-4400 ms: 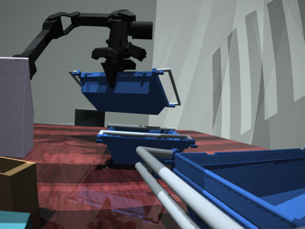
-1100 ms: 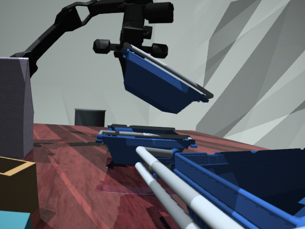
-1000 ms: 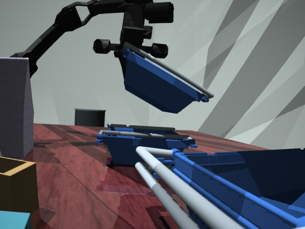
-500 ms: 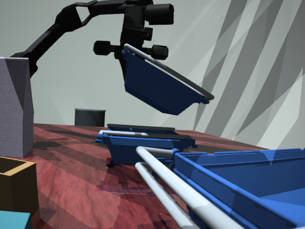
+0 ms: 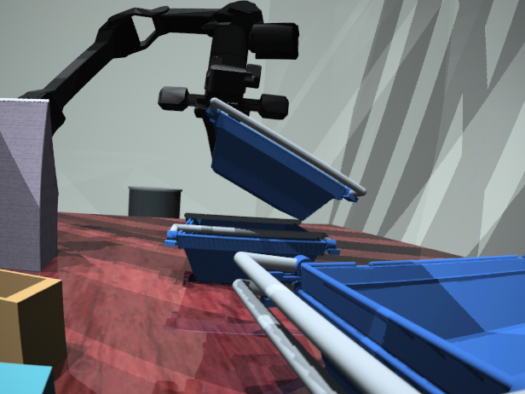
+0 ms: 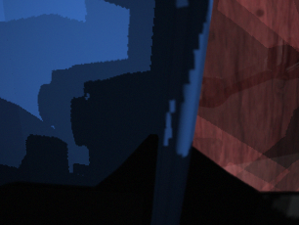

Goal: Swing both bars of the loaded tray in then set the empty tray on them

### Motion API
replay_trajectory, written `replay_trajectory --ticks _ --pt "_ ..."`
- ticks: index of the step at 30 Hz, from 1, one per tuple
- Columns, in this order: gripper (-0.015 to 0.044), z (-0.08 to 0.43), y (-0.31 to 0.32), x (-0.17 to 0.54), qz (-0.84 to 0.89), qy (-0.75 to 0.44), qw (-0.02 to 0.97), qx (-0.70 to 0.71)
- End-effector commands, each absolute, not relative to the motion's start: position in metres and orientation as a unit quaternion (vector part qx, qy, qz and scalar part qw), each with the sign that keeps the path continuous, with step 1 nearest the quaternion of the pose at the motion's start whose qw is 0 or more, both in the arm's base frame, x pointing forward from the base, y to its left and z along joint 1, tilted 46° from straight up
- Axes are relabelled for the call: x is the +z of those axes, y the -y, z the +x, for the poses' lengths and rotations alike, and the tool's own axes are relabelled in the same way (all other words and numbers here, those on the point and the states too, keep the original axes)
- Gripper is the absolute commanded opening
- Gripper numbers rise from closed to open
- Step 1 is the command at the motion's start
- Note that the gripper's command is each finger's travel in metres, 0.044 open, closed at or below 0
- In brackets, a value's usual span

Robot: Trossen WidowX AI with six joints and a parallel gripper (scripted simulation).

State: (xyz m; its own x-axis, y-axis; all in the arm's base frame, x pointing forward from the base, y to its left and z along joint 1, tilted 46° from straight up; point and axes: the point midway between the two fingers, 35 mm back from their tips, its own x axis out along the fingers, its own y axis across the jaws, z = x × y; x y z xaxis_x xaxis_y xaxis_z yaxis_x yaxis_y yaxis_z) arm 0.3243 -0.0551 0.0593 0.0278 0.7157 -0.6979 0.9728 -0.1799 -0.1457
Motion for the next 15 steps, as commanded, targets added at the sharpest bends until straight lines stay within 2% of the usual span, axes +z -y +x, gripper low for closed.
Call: replay_trajectory --ticks 1,15 --pt "0.0 0.326 0.054 0.058 0.698 -0.604 0.194 -0.332" --pt "0.0 0.323 0.043 0.048 0.698 -0.604 0.193 -0.332"
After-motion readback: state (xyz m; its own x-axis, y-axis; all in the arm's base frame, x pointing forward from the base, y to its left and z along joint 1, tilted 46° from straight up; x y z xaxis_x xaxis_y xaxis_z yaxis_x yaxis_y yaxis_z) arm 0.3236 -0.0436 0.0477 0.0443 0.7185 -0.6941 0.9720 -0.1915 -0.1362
